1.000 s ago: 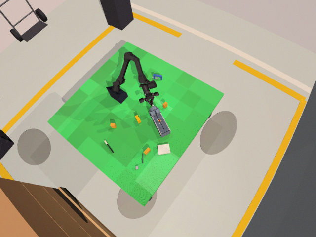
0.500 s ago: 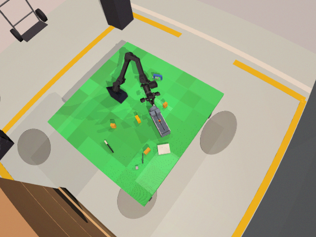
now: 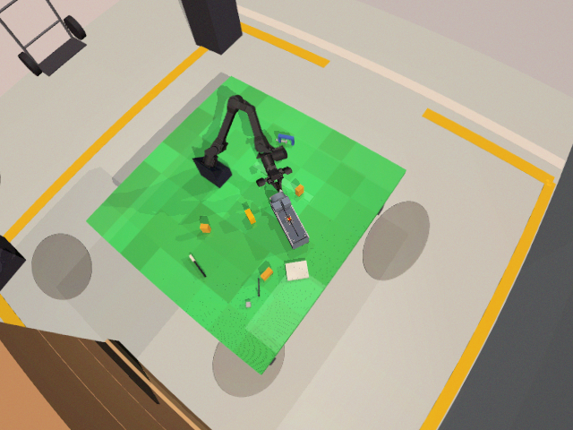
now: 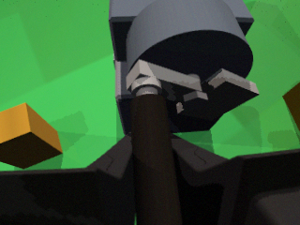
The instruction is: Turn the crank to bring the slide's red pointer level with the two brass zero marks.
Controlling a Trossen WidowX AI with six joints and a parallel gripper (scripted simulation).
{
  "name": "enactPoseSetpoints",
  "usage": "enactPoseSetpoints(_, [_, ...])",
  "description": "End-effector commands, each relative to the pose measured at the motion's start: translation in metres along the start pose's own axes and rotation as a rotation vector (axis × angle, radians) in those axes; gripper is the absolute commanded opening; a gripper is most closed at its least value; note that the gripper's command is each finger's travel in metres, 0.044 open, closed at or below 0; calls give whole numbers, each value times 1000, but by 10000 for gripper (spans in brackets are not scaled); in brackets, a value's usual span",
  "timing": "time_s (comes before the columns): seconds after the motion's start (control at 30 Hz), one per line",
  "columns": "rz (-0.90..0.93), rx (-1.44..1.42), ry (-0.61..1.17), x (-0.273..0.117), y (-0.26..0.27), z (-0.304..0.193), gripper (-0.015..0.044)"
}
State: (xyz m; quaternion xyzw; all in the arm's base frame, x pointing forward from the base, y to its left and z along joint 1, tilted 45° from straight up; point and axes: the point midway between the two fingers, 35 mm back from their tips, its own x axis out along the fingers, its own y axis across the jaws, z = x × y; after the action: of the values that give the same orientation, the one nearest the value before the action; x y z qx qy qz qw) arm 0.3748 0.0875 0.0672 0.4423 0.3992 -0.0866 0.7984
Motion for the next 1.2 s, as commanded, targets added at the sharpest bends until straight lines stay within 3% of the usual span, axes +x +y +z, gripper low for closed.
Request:
enactPoseSetpoints(0.0, [5, -2, 5, 2, 2, -2, 0])
enactPoseSetpoints(1.13, [2, -3, 2, 2, 1, -2, 0])
enactPoseSetpoints(1.17, [2, -3, 2, 2, 1, -2, 26])
